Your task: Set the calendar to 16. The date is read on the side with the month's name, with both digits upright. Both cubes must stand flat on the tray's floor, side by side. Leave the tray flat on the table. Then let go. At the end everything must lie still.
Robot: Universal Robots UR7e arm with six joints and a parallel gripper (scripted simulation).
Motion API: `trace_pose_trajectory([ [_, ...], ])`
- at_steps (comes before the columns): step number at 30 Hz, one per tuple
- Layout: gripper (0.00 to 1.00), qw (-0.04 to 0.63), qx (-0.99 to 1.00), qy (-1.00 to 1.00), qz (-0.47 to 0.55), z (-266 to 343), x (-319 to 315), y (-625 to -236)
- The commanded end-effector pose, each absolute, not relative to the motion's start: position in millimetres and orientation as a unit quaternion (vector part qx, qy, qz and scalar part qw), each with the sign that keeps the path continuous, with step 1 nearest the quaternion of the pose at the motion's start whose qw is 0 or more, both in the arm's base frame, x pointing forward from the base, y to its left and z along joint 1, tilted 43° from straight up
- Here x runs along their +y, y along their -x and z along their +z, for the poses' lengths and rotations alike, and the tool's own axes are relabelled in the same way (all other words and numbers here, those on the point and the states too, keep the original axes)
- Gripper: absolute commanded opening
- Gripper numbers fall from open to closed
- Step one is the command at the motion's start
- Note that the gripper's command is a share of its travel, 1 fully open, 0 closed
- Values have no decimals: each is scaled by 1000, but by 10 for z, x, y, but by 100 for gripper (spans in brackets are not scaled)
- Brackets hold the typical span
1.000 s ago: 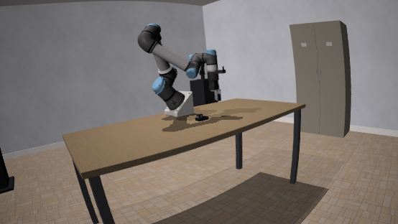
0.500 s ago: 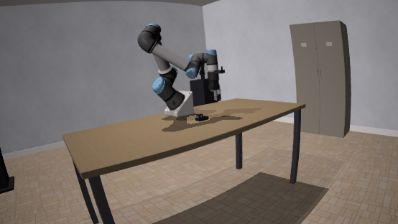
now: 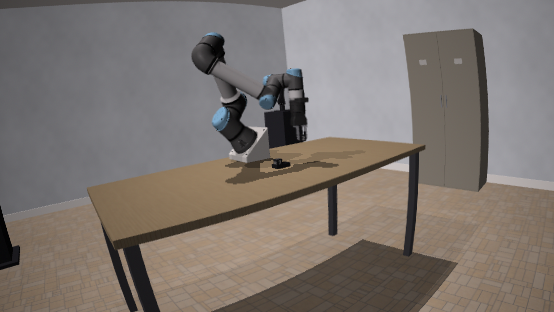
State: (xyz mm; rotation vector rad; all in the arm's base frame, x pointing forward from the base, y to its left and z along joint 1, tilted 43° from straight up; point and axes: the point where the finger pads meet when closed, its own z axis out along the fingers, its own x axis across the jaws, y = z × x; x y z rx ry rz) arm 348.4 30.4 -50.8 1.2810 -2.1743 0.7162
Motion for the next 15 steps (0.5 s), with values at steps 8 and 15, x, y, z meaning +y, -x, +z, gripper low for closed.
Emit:
trace_pose_trajectory([
  [8,57,210,-866,-339,301,-440,233,-3499],
  [15,57,175,-899,-239,323,-399,189,-3496],
])
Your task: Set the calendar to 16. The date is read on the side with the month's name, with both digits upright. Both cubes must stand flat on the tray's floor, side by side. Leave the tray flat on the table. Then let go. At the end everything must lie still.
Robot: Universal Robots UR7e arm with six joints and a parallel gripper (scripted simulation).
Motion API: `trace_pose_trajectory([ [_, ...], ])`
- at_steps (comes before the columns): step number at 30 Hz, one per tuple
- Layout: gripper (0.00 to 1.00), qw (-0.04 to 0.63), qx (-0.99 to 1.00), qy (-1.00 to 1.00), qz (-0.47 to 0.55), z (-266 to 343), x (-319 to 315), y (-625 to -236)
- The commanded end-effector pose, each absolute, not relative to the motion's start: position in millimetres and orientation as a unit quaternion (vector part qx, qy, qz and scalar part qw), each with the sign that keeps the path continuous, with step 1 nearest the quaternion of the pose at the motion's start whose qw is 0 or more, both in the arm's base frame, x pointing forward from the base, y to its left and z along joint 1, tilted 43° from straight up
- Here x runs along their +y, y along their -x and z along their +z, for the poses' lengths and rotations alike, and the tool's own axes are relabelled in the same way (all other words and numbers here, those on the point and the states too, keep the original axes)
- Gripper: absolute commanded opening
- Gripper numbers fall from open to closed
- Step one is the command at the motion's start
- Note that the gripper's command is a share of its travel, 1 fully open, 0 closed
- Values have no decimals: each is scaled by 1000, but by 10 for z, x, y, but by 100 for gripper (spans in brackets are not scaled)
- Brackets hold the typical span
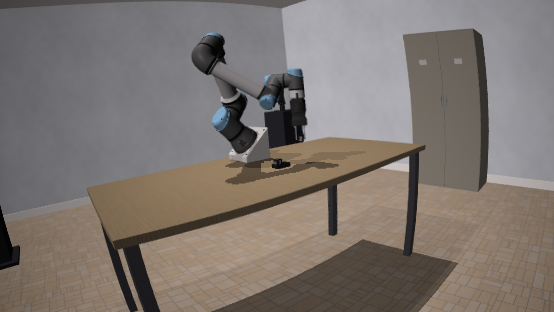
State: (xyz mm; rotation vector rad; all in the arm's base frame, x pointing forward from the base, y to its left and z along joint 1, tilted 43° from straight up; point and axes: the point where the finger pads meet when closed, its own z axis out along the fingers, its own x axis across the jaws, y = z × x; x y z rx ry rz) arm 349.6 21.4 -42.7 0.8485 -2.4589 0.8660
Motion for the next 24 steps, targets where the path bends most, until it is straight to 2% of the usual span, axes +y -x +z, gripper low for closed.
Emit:
trace_pose_trajectory([
  [1,57,173,-900,-234,324,-398,187,-3496],
  [24,57,67,-929,50,362,-321,111,-3458],
])
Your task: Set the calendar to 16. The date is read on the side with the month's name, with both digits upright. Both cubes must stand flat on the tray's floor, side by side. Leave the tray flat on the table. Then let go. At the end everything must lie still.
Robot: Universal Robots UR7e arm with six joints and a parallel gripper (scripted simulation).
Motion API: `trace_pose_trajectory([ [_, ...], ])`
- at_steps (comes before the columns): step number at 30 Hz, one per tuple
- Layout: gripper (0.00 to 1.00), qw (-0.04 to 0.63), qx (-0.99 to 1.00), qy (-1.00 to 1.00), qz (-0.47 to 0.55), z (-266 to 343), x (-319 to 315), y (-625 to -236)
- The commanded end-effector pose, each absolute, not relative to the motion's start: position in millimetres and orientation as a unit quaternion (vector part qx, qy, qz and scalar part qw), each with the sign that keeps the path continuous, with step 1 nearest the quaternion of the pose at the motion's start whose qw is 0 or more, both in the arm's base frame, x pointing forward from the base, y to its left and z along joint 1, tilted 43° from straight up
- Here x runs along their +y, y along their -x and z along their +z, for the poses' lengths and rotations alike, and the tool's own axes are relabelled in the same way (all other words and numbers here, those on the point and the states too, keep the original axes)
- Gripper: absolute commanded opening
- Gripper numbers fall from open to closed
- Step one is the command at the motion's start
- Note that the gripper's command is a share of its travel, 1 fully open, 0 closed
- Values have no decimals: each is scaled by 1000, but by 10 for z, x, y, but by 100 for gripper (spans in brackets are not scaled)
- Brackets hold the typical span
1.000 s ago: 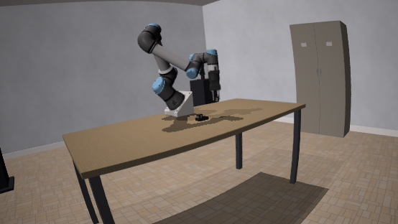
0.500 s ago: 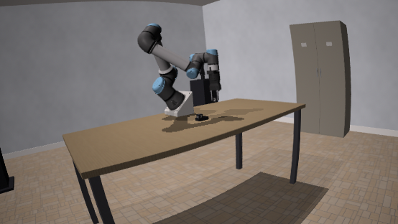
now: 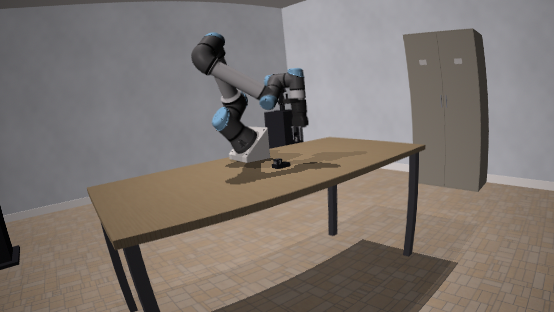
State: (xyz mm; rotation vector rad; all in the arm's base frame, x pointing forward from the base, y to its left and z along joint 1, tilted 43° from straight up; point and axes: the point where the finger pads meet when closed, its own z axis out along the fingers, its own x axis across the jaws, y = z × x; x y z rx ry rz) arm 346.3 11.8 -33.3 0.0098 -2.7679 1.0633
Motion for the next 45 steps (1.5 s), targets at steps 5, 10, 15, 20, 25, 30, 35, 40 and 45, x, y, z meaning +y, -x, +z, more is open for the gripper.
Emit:
trace_pose_trajectory([
  [5,57,58,-927,74,363,-318,107,-3454],
  [10,57,48,-925,98,365,-315,104,-3450],
  [15,57,45,-924,105,365,-314,104,-3449],
  [20,57,45,-924,106,365,-314,104,-3449],
  [25,57,45,-924,106,365,-314,104,-3449],
  [30,57,45,-924,106,365,-314,103,-3449],
  [35,57,45,-924,106,365,-336,84,-3444],
  [40,57,45,-924,106,365,-378,45,-3435],
  [45,57,45,-924,106,365,-499,-65,-3408],
])
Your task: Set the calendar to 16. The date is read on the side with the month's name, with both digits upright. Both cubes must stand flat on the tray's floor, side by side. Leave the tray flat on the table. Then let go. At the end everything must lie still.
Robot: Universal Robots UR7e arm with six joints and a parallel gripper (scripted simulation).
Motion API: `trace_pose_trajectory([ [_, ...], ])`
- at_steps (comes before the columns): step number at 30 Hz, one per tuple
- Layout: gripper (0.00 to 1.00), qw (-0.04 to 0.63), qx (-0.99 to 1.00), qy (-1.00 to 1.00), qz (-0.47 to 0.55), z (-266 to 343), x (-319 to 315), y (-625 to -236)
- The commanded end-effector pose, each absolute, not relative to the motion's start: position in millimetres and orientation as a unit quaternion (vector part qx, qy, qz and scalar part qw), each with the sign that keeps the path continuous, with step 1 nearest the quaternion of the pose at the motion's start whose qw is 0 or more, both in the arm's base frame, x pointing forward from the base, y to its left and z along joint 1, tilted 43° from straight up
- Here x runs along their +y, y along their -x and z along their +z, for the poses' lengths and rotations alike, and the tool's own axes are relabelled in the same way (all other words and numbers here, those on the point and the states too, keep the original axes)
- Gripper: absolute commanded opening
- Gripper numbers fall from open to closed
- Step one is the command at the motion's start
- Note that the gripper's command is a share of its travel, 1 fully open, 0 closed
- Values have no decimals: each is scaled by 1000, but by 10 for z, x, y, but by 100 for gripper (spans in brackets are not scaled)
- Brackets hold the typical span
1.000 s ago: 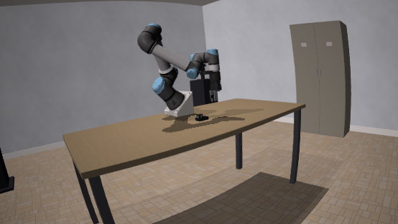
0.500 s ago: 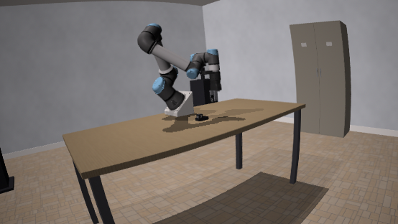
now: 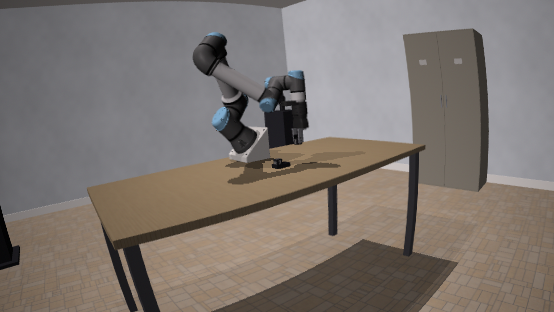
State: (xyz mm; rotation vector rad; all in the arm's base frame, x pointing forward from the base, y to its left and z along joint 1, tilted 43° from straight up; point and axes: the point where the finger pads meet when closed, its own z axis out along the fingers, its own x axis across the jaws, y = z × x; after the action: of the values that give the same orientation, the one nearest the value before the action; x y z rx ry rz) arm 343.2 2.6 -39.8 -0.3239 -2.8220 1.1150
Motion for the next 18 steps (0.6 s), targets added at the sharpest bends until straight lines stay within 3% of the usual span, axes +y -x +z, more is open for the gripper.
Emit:
trace_pose_trajectory([
  [1,57,45,-924,106,365,-530,-92,-3401],
  [18,57,45,-924,106,365,-958,-480,-3307],
])
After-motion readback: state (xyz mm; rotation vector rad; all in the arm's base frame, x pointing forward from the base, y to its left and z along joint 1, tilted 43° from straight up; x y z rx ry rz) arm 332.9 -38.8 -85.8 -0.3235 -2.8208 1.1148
